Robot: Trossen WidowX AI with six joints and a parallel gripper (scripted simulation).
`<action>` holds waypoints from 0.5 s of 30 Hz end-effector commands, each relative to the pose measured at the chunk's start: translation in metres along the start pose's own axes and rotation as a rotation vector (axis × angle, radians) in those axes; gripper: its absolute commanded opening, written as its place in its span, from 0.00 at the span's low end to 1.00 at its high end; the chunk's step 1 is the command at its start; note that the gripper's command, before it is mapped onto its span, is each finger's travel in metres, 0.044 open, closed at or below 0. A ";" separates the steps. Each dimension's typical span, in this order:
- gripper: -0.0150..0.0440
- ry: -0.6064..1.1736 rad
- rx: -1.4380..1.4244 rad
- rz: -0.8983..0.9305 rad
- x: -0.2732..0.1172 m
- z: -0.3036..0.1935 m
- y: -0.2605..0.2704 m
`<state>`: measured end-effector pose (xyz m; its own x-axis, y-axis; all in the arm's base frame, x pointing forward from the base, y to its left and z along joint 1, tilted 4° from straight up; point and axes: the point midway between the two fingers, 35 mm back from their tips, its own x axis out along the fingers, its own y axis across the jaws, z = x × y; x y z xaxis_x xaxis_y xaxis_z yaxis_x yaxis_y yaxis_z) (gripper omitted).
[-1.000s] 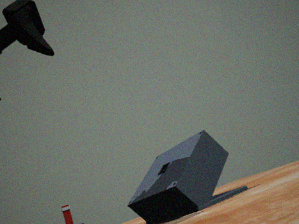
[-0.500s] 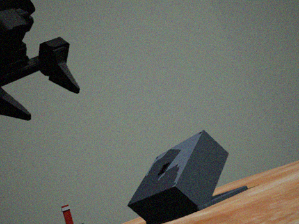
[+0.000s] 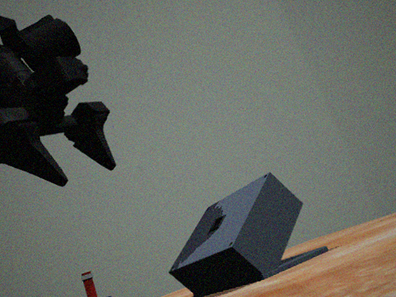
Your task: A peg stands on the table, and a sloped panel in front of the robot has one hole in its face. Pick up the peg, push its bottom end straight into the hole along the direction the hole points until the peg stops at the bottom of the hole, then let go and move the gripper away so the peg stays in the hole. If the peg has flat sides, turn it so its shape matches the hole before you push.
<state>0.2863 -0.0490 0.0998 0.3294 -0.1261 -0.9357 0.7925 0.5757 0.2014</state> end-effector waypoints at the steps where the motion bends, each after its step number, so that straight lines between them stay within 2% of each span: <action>1: 1.00 0.048 -0.092 -0.008 0.006 -0.013 0.009; 15: 1.00 0.209 -0.466 -0.038 0.027 -0.063 0.039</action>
<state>0.2949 0.0100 0.0705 0.1901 -0.0325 -0.9812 0.5312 0.8439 0.0750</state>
